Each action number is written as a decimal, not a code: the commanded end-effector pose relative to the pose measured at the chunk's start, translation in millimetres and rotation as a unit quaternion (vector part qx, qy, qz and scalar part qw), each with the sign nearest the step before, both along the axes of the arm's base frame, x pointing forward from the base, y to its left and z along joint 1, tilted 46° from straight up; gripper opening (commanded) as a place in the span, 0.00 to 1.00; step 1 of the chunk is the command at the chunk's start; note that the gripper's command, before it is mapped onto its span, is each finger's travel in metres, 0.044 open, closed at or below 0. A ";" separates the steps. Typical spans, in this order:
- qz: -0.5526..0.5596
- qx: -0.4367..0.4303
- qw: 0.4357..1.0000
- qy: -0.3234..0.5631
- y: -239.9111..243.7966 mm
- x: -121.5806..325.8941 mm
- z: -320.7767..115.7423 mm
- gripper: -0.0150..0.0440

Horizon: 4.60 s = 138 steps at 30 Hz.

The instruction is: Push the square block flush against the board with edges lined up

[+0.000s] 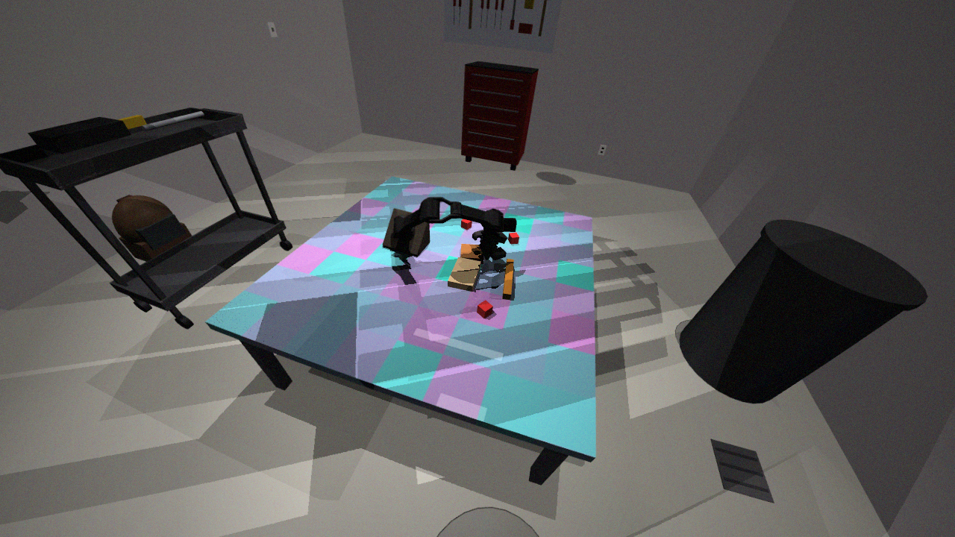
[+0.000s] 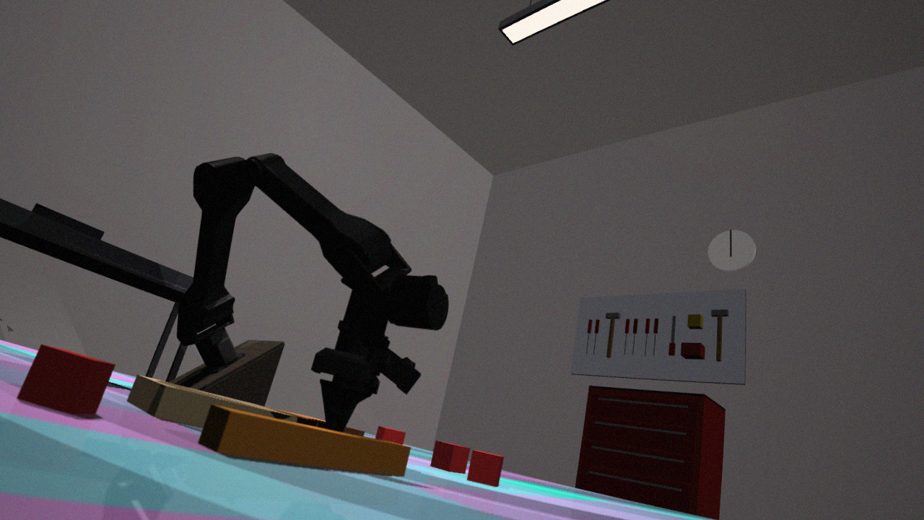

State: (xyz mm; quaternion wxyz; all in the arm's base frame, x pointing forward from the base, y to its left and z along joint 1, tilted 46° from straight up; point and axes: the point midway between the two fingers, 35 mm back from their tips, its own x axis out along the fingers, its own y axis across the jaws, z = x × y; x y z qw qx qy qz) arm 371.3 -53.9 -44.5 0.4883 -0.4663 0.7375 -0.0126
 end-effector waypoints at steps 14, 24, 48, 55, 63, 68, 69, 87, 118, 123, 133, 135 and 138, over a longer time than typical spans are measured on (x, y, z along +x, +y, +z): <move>0.001 0.000 1.000 0.006 7.7 17.0 -14.0 0.25; 0.001 0.000 1.000 0.006 13.8 29.1 -22.8 0.25; 0.080 0.013 0.993 0.083 69.2 19.0 3.0 0.25; 0.164 0.025 0.972 0.166 84.5 0.4 -8.7 0.25; 0.257 0.037 0.931 0.257 99.3 -22.6 -20.8 0.25; 0.312 0.044 0.896 0.312 107.2 -37.8 -27.8 0.25; 0.323 0.045 0.889 0.323 108.6 -40.9 -29.1 0.25; 0.349 0.048 0.868 0.349 73.9 -53.5 -71.7 0.25; 0.349 0.048 0.868 0.349 60.1 -47.6 -58.3 0.25; 0.349 0.048 0.868 0.349 57.7 -46.6 -56.0 0.25; 0.349 0.048 0.868 0.349 52.9 -44.8 -51.4 0.25; 0.349 0.048 0.868 0.349 51.9 -44.5 -50.5 0.25; 0.349 0.048 0.868 0.349 50.4 -44.0 -49.1 0.25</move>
